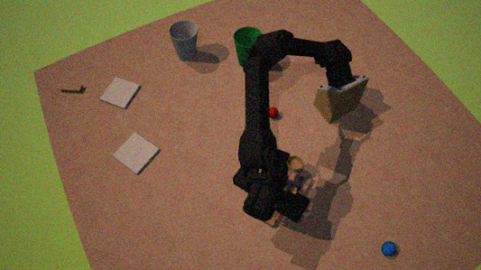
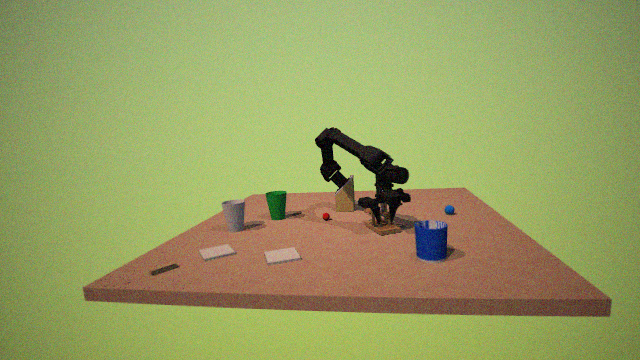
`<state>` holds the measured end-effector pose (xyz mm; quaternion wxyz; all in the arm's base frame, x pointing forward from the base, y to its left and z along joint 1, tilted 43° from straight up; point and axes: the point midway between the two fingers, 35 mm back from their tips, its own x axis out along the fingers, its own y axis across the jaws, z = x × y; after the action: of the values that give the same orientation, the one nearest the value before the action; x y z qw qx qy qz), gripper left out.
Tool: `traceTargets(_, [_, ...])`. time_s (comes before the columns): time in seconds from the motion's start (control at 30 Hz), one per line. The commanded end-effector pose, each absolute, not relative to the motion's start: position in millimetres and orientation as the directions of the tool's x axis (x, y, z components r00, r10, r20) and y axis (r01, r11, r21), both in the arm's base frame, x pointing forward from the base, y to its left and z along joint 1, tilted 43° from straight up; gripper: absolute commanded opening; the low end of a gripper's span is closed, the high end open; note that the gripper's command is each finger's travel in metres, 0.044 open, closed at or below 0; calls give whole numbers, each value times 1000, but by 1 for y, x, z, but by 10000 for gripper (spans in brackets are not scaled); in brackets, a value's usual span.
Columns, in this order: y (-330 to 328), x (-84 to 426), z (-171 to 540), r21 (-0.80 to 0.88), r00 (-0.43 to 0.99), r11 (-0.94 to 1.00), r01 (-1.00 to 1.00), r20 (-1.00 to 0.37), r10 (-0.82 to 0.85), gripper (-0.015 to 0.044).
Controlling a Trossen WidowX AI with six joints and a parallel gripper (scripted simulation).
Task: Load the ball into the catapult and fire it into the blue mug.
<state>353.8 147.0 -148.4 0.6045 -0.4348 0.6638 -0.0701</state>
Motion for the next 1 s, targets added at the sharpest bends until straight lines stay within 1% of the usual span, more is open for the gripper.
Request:
traceTargets(0.0, [147,354,-148,-620,110,613,-489,-742,-662,315])
traceTargets(0.1, [155,354,-141,-619,110,614,-490,-743,-661,394])
traceTargets(0.17, [176,352,-119,-617,110,615,-492,-744,-659,440])
traceTargets(0.27, [208,344,-83,-615,108,615,-493,-745,-658,440])
traceTargets(0.33, [214,342,-75,-615,107,615,-494,-745,-658,440])
traceTargets(0.43, [211,342,-84,-616,117,605,-505,-743,-659,440])
traceTargets(0.63, [212,339,-77,-619,117,606,-500,-742,-661,440])
traceTargets(0.8, [182,345,-110,-620,118,605,-499,-740,-662,440])
traceTargets(0.97, [180,345,-112,-620,118,605,-499,-740,-662,440])
